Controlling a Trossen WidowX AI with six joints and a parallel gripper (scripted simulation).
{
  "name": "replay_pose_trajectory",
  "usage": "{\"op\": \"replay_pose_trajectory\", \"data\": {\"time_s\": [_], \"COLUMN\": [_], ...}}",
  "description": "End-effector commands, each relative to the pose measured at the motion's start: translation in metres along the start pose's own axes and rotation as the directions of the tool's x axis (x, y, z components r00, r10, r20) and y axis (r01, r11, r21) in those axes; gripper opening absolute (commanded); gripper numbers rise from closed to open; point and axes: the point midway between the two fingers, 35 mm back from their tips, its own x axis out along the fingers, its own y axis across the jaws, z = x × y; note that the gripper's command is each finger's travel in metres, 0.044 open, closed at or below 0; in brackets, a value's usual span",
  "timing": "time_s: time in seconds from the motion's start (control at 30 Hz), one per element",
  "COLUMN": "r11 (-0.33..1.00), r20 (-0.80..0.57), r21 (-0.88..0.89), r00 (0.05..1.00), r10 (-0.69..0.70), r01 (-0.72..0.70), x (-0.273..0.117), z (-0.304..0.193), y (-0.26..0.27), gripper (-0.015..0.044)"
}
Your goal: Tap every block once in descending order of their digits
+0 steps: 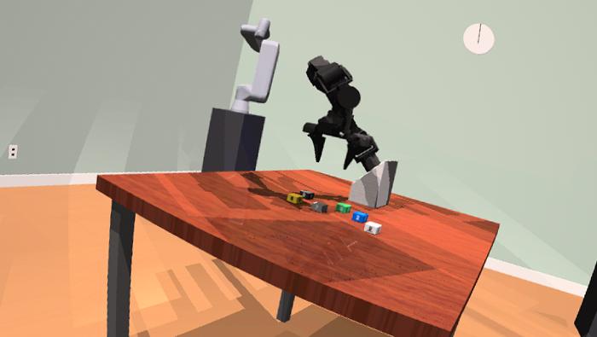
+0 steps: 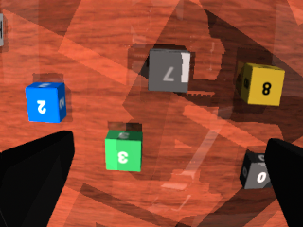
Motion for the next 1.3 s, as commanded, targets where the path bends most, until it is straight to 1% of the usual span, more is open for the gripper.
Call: {"op": "replay_pose_trajectory", "data": {"time_s": [0.0, 0.37, 0.43, 0.53, 0.6, 1.27], "r11": [1.0, 1.0, 1.0, 1.0, 1.0, 1.0], "r20": [0.002, 0.002, 0.002, 0.001, 0.0, 0.0], "r21": [0.006, 0.006, 0.005, 0.004, 0.004, 0.004], "r00": [1.0, 1.0, 1.0, 1.0, 1.0, 1.0], "r10": [0.003, 0.004, 0.006, 0.006, 0.005, 0.006], "r01": [-0.003, -0.004, -0.006, -0.006, -0.005, -0.006], "x": [-0.001, -0.001, -0.002, -0.001, -0.001, -0.001], "z": [0.0, -0.001, -0.016, -0.05, -0.058, -0.057], "y": [0.001, 0.003, 0.013, 0.031, 0.035, 0.036], "gripper": [0.04, 0.04, 0.04, 0.04, 0.04, 0.04]}}
